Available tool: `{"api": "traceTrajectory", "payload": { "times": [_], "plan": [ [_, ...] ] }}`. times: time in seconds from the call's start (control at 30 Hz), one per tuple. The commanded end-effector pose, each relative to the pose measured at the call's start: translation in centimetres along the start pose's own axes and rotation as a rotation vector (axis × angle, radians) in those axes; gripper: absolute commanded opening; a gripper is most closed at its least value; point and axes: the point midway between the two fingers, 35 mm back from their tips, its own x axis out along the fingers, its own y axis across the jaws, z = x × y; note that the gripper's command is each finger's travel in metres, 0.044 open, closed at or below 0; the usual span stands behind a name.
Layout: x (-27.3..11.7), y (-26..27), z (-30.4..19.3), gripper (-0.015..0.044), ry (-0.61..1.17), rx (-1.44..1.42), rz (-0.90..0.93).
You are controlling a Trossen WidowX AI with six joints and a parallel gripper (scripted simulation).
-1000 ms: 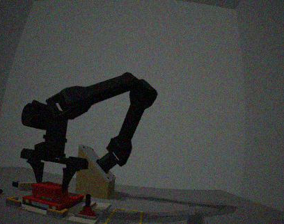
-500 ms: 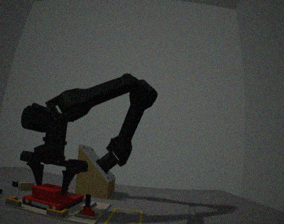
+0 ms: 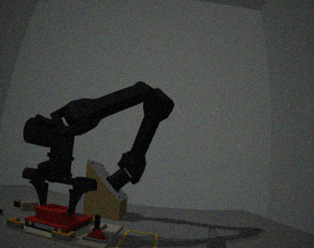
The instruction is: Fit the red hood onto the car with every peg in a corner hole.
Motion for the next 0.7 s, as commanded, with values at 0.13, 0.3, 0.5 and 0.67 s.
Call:
{"api": "traceTrajectory", "payload": {
  "times": [0.13, 0.3, 0.5, 0.67],
  "plan": [
    [0.0, 0.0, 0.0, 0.0341, 0.0, 0.0, 0.0],
    [0.0, 0.0, 0.0, 0.044, 0.0, 0.0, 0.0],
    [-2.2, -0.1, 0.2, 0.044, -0.002, 0.0, -0.002],
    [-6.6, -0.1, 0.0, 0.044, -0.003, 0.001, -0.003]
  ]
}}
